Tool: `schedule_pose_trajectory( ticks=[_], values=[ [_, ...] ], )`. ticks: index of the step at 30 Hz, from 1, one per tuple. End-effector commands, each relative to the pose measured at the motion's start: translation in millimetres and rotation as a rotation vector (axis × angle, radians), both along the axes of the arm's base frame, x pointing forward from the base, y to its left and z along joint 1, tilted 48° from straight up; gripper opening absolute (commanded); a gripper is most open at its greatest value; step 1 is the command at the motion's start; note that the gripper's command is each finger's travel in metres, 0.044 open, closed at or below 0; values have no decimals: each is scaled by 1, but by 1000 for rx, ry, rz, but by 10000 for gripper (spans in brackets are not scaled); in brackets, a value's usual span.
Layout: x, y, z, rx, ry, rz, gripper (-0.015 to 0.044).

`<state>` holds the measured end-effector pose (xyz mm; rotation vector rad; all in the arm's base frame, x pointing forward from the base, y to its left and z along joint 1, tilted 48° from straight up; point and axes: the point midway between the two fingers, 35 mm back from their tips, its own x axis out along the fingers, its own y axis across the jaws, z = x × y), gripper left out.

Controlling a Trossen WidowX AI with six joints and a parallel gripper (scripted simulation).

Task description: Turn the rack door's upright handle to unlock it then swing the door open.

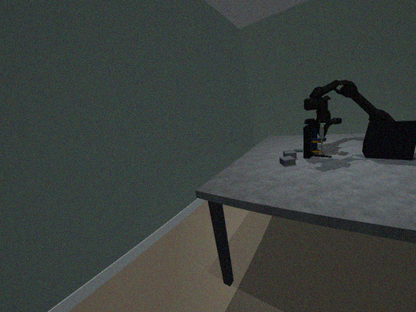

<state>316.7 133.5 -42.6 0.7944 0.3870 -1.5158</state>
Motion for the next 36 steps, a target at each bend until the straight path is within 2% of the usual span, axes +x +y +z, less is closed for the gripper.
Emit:
schedule_pose_trajectory(
  ticks=[1, 6, 10, 36],
  values=[
    [0, 0, 0, 0, -1, -1, 55],
    [0, 0, 0, 0, -1, -1, 23],
    [-1, 0, 0, -1, 9, 9, 23],
    [-37, -12, 9, -35, 423, 391, 23]
  ],
)
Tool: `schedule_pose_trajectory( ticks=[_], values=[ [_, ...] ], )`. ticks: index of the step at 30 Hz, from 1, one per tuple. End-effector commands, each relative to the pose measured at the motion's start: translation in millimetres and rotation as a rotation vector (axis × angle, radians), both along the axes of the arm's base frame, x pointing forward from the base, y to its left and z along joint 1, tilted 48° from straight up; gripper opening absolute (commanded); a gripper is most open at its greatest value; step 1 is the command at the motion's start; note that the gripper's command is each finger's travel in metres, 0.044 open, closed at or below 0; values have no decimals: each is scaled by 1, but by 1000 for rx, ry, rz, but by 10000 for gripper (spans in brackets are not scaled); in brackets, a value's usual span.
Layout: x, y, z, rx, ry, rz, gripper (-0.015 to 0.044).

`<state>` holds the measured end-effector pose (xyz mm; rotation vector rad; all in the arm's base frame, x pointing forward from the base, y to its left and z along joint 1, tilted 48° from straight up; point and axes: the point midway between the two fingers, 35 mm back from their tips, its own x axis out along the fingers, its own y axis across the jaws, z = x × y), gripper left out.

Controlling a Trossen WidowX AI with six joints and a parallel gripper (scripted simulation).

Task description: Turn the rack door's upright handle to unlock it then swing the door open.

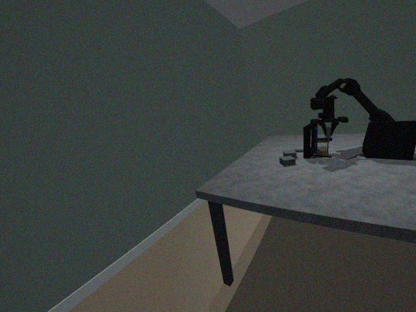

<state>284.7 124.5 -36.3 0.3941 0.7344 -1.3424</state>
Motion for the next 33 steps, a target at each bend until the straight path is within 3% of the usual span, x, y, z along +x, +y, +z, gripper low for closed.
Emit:
schedule_pose_trajectory(
  ticks=[1, 33],
  values=[
    [-7, -3, 4, -4, 64, 65, 23],
    [-63, -42, 40, -34, 437, 407, 23]
  ],
)
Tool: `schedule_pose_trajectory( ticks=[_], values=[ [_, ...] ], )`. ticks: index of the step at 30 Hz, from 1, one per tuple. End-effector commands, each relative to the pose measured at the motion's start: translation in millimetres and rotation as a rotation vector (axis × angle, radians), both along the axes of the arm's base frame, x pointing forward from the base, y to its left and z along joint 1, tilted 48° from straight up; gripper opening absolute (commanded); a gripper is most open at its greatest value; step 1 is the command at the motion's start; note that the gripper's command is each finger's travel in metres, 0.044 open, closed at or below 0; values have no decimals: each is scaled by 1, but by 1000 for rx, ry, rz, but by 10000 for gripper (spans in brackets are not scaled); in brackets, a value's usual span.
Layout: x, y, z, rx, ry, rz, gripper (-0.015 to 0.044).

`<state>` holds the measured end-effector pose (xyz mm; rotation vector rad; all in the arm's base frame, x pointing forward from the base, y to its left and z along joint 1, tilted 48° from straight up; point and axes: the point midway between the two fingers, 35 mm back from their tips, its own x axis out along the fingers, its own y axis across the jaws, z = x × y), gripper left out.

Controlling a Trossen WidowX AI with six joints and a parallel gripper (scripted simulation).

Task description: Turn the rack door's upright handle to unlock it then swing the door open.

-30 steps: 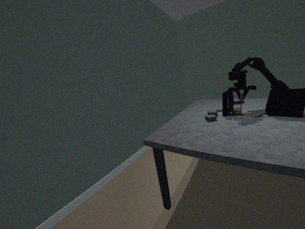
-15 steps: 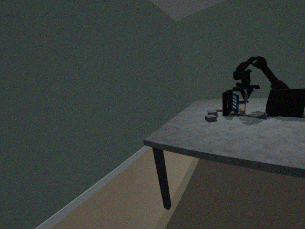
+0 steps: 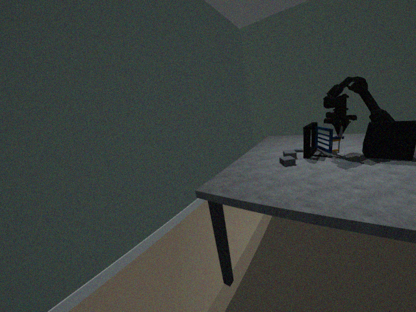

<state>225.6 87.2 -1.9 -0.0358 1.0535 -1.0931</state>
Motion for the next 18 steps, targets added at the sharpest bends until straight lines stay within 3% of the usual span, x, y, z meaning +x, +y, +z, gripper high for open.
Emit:
schedule_pose_trajectory(
  ticks=[1, 18],
  values=[
    [-6, -7, 7, -3, 56, 56, 23],
    [-23, -35, 36, -20, 256, 238, 23]
  ],
)
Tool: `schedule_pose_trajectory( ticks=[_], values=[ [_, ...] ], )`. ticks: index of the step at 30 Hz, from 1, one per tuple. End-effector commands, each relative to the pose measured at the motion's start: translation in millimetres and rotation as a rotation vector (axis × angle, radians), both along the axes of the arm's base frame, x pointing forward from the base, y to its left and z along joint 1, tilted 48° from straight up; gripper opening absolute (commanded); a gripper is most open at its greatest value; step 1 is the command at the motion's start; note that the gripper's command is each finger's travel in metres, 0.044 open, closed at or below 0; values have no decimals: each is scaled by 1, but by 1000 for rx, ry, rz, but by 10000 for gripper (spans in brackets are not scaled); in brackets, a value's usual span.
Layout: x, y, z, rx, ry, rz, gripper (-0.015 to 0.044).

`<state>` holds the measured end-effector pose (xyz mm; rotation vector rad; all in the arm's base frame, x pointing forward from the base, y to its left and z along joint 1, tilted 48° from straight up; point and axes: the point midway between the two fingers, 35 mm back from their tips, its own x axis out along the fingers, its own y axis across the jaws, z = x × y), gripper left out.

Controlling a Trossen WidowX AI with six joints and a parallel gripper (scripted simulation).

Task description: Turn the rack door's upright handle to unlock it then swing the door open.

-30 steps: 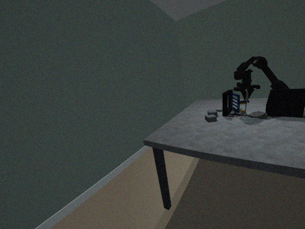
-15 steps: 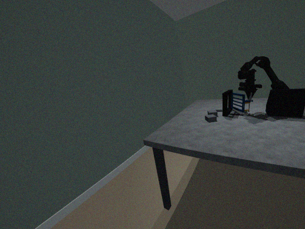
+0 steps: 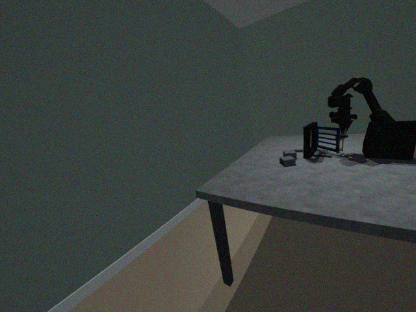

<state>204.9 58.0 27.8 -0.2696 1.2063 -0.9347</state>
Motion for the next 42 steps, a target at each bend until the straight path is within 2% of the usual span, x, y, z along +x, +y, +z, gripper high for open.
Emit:
schedule_pose_trajectory(
  ticks=[1, 26, 42],
  values=[
    [-3, -7, 8, -3, 53, 54, 23],
    [-6, -49, 53, -25, 331, 308, 23],
    [-3, -65, 71, -34, 438, 406, 23]
  ],
)
